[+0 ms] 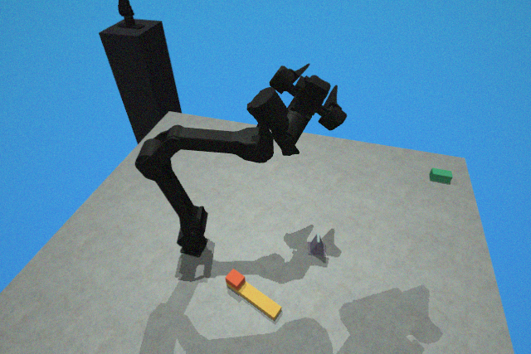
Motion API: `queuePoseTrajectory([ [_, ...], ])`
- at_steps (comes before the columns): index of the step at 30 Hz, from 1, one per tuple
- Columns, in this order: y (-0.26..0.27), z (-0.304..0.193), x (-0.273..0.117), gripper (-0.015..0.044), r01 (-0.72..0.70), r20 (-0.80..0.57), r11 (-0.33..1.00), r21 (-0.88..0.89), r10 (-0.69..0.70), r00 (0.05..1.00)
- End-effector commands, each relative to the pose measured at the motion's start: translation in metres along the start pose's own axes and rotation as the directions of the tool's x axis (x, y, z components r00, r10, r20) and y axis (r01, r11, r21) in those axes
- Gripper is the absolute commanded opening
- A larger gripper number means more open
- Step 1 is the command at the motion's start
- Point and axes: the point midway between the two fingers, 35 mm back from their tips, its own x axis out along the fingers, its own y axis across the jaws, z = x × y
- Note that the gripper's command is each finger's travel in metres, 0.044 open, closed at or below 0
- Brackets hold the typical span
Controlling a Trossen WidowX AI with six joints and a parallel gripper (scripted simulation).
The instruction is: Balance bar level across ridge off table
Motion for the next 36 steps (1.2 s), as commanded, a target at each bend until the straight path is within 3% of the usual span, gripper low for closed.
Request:
queuePoseTrajectory([
  [1, -0.001, 0.000, 0.000, 0.0374, 0.005, 0.002, 1.000, 0.001, -0.005, 1.000],
  [4, -0.021, 0.004, -0.006, 0.0315, 0.081, 0.021, 0.997, 0.015, -0.081, 0.996],
  [17, -0.124, 0.007, -0.064, 0.0315, 0.500, 0.056, 0.861, 0.096, -0.506, 0.860],
  [27, -0.184, -0.010, -0.134, 0.0315, 0.766, -0.013, 0.628, 0.139, -0.772, 0.635],
  [36, -0.217, -0.039, -0.206, 0.0315, 0.923, -0.145, 0.359, 0.138, -0.914, 0.378],
])
